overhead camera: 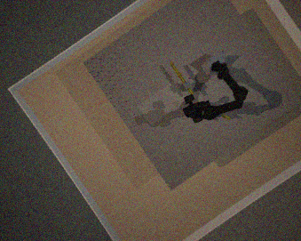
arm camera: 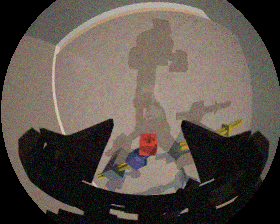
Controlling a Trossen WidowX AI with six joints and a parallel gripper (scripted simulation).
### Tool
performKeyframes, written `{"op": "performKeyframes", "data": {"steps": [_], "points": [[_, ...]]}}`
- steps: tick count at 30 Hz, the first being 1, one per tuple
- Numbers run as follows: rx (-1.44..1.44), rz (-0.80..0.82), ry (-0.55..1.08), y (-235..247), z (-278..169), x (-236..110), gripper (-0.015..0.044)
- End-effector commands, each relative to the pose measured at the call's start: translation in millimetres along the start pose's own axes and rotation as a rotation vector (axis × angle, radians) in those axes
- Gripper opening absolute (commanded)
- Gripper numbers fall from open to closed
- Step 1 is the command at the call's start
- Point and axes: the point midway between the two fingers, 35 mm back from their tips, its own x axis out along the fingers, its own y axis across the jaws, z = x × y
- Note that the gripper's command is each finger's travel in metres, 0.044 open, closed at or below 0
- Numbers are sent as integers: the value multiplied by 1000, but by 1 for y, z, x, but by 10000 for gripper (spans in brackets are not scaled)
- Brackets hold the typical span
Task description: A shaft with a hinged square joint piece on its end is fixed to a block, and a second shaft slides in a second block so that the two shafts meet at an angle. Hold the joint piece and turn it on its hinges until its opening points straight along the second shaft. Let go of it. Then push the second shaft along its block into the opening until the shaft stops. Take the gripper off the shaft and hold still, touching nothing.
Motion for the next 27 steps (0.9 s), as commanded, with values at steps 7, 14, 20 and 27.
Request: {"op": "performKeyframes", "data": {"steps": [7, 14, 20, 27], "points": [[-2, -30, -5, -4, -2, 21, 440], [-2, -31, -5, -4, -6, 46, 440], [-2, -28, -5, -5, -12, 68, 440], [-2, -26, -5, -5, -16, 80, 440]]}}
